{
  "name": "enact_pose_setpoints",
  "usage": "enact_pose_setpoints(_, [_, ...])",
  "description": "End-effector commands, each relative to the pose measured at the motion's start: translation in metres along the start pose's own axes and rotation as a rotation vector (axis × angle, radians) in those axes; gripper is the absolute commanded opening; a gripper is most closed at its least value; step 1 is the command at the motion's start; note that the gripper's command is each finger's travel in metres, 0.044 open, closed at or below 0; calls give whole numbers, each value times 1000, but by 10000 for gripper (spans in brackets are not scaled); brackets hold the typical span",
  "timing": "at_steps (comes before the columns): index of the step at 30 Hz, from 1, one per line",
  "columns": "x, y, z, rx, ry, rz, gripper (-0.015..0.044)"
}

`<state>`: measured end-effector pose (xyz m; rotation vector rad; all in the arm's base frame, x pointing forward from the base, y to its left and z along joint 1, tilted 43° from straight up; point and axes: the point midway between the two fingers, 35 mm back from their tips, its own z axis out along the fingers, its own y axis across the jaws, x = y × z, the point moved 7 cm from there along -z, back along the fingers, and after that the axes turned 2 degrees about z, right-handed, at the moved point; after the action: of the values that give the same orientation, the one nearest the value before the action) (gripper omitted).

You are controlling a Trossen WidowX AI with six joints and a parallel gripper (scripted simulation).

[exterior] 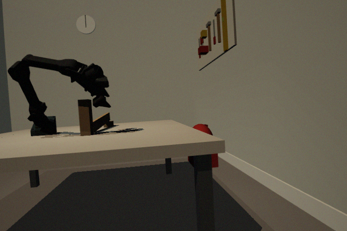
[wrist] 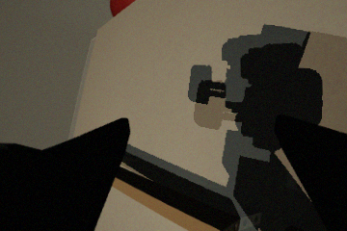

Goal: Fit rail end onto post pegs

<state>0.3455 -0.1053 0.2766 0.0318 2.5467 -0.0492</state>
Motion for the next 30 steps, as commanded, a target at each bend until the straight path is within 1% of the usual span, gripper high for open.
enact_pose_setpoints(1, [9,20,23,16,111,-143,440])
enact_pose_setpoints(7, [43,68,73,64,432,-535,440])
enact_pose_setpoints(10, [73,101,99,104,679,-880,440])
enact_pose_setpoints(13, [103,131,116,143,918,-1259,440])
enact_pose_setpoints(15, [115,143,121,161,1018,-1428,440])
enact_pose_setpoints(30, [120,142,131,163,1028,-1448,440])
